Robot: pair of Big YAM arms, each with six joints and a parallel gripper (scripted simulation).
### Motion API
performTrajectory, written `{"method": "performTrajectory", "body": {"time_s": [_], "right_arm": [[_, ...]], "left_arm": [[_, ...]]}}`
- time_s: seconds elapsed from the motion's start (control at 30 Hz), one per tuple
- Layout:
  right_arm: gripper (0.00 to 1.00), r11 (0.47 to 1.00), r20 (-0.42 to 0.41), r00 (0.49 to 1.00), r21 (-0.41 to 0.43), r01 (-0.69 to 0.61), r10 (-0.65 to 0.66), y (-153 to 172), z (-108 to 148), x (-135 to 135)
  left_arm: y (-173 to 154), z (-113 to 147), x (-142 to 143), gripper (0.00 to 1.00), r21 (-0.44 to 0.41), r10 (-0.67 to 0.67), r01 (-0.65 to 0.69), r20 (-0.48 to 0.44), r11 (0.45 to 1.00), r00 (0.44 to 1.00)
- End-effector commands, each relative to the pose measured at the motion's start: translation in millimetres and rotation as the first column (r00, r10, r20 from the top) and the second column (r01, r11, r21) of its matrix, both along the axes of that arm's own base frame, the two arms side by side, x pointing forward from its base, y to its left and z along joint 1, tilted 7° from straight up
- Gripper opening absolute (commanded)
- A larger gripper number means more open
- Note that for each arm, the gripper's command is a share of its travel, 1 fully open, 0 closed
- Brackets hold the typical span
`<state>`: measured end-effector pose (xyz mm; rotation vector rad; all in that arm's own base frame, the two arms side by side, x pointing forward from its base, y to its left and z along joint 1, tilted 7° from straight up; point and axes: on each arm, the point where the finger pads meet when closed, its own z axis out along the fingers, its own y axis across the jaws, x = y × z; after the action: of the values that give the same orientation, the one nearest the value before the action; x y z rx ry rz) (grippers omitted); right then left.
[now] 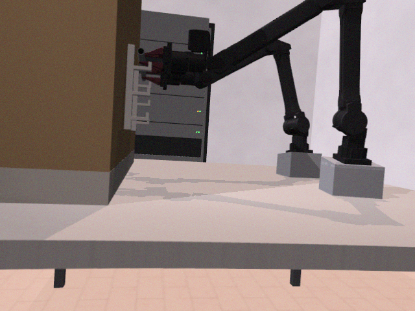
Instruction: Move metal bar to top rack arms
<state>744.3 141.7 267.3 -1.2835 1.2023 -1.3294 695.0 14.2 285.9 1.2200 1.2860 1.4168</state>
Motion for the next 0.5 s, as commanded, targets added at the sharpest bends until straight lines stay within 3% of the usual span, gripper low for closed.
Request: {"method": "performTrajectory", "body": {"time_s": [0.0, 0.47], "right_arm": [[0.0, 1.0, 0.093, 0.996, 0.026, 0.001, -0.003, 0.0, 55.6, 15.0], [0.0, 1.0, 0.093, 0.996, 0.026, 0.001, -0.003, -0.8, 49.8, 15.0]], "left_arm": [[2.6, 36.5, 15.2, 0.0, 0.0, 0.002, -0.002, 0.062, 1.0, 0.998], [3.2, 30.2, 15.2, 0.0, 0.0, 0.002, -0.002, 0.062, 1.0, 0.998]]}}
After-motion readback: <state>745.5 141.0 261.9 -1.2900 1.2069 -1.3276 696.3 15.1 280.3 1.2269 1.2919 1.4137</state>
